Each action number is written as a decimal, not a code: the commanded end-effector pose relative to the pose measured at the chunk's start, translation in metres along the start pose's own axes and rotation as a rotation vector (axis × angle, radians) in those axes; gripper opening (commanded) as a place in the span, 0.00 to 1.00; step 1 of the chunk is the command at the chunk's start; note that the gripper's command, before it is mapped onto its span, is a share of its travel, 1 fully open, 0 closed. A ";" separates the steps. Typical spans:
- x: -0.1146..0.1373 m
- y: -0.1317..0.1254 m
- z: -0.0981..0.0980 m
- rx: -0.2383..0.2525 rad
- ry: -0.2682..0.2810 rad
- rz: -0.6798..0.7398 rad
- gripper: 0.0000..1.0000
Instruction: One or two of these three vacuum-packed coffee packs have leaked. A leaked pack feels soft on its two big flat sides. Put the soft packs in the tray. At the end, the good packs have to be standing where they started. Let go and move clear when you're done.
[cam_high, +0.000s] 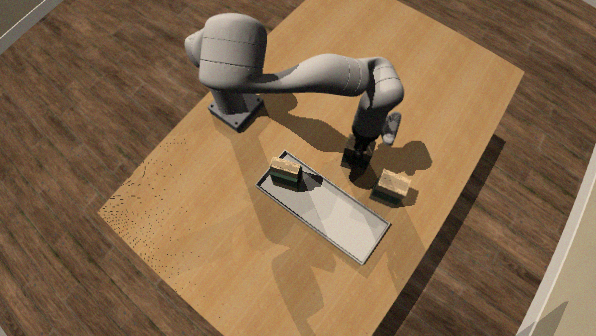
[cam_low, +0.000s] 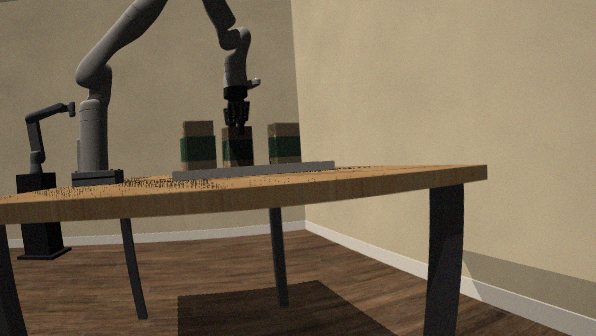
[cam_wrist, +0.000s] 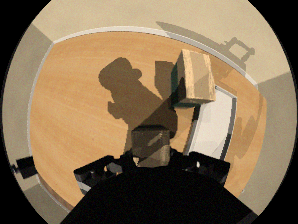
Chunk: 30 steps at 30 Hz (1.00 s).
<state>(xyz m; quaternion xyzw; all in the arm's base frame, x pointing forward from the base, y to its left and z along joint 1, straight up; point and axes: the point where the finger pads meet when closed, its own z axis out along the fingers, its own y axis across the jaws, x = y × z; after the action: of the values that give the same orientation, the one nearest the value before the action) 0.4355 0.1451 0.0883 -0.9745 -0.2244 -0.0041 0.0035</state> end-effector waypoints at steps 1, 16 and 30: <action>0.000 0.000 0.002 -0.002 0.001 0.001 0.27; 0.000 0.000 0.002 -0.002 0.001 0.002 0.85; 0.000 0.000 0.002 -0.002 0.001 0.002 0.85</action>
<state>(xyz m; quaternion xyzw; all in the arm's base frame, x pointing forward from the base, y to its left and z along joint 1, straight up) 0.4353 0.1448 0.0878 -0.9745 -0.2243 -0.0036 0.0035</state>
